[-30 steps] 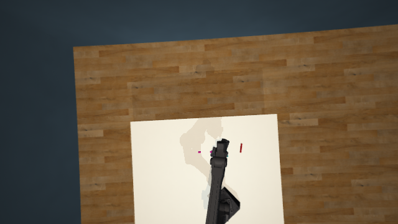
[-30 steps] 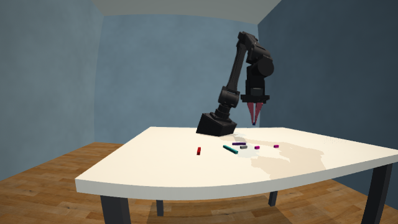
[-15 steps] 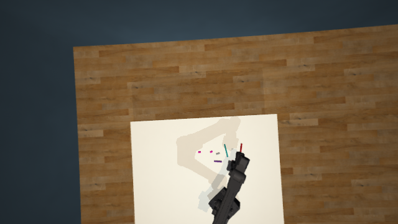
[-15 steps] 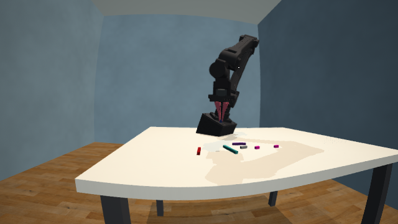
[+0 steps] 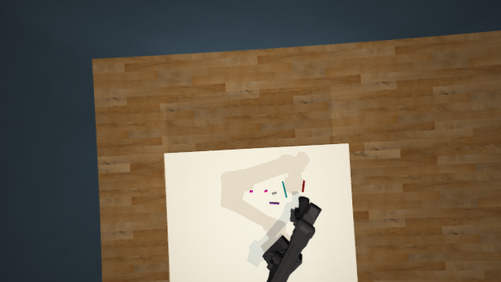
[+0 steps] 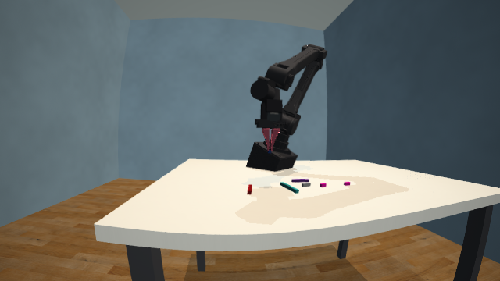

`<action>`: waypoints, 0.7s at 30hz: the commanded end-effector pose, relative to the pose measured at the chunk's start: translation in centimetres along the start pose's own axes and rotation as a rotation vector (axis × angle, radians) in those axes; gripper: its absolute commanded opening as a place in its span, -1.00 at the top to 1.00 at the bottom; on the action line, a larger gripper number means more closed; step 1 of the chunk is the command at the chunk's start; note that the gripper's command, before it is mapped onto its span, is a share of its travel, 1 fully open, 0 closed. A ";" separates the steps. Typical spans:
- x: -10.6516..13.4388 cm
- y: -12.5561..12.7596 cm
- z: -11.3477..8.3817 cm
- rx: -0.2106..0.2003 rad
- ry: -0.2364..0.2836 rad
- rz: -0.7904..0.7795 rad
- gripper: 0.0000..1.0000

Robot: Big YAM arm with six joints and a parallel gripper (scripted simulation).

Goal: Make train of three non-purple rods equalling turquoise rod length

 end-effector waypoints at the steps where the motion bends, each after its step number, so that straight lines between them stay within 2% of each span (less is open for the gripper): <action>1: 0.1 0.3 0.2 -0.013 0.013 -0.027 0.93; 11: -0.1 0.2 1.1 -0.006 0.001 -0.016 0.93; 21: 0.0 0.2 5.0 -0.003 0.003 -0.015 0.93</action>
Point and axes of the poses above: the point where the finger pads meet when closed, its own z axis out along the fingers, its own y axis across the jaws, x = y × z, the point moved 10 cm from there along -z, back along the fingers, and after that the axes turned 1 degree about z, right-handed, at the moved point
